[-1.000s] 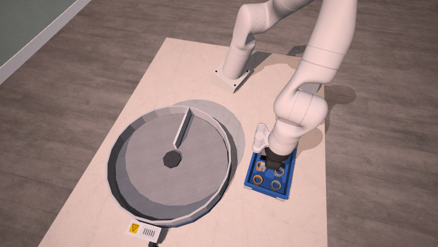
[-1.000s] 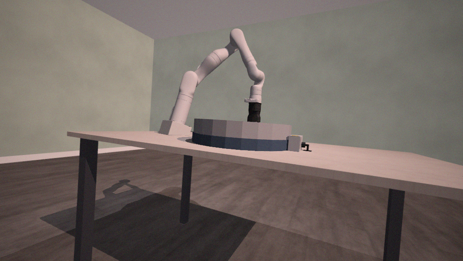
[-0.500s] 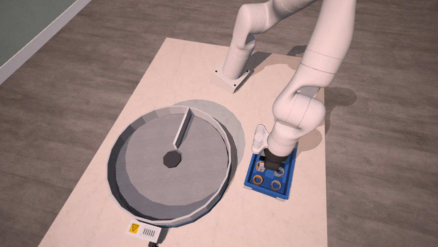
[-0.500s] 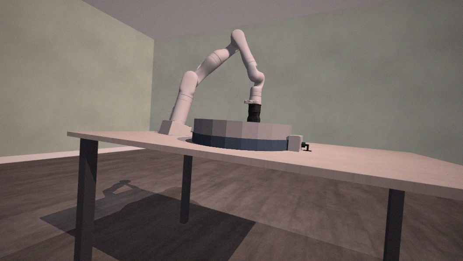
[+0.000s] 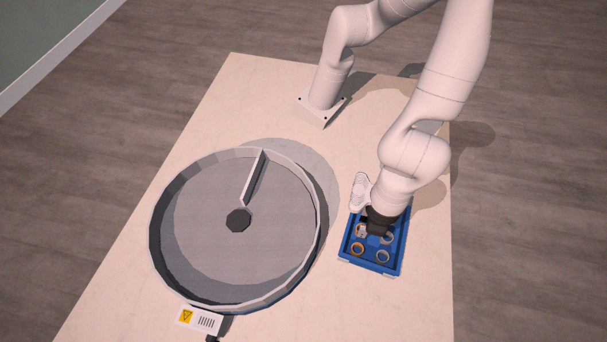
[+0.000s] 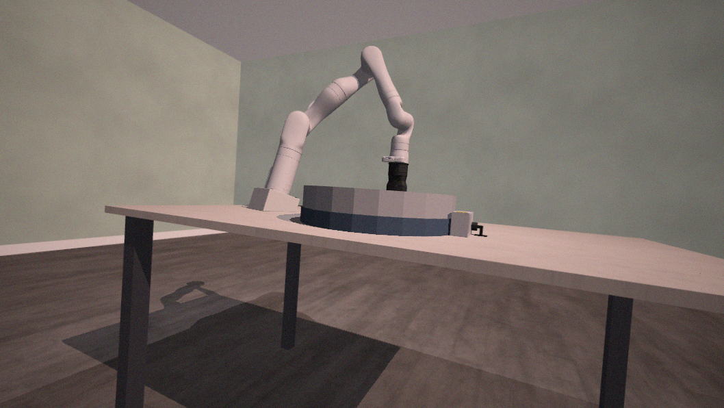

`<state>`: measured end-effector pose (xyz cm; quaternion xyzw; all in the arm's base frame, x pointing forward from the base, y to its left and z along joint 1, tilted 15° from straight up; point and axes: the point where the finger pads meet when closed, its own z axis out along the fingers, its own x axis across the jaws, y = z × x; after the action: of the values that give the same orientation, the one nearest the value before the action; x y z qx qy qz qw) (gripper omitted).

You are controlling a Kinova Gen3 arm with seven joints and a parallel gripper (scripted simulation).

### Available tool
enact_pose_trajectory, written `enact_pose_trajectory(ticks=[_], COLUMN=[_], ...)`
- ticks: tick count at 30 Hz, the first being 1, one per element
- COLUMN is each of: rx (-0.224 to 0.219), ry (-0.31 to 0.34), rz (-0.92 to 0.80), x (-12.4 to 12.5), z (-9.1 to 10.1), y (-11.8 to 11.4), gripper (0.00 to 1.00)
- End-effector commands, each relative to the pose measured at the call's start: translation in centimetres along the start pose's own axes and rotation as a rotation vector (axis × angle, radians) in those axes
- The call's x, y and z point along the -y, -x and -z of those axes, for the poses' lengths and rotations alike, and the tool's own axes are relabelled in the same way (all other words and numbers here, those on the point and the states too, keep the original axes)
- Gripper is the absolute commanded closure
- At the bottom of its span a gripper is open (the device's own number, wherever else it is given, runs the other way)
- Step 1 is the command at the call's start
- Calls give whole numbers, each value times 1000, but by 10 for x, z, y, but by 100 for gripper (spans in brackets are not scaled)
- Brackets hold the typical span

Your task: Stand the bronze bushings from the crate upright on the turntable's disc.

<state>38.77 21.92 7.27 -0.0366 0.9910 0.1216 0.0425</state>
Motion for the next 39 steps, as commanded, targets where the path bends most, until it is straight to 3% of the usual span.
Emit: enact_pose_trajectory(ticks=[1,21,39], rx=[2,2,2], ry=[1,1,1], rz=[0,0,0], x=[0,0,0], z=[1,-3,-23], y=[1,1,1], gripper=[24,24,24])
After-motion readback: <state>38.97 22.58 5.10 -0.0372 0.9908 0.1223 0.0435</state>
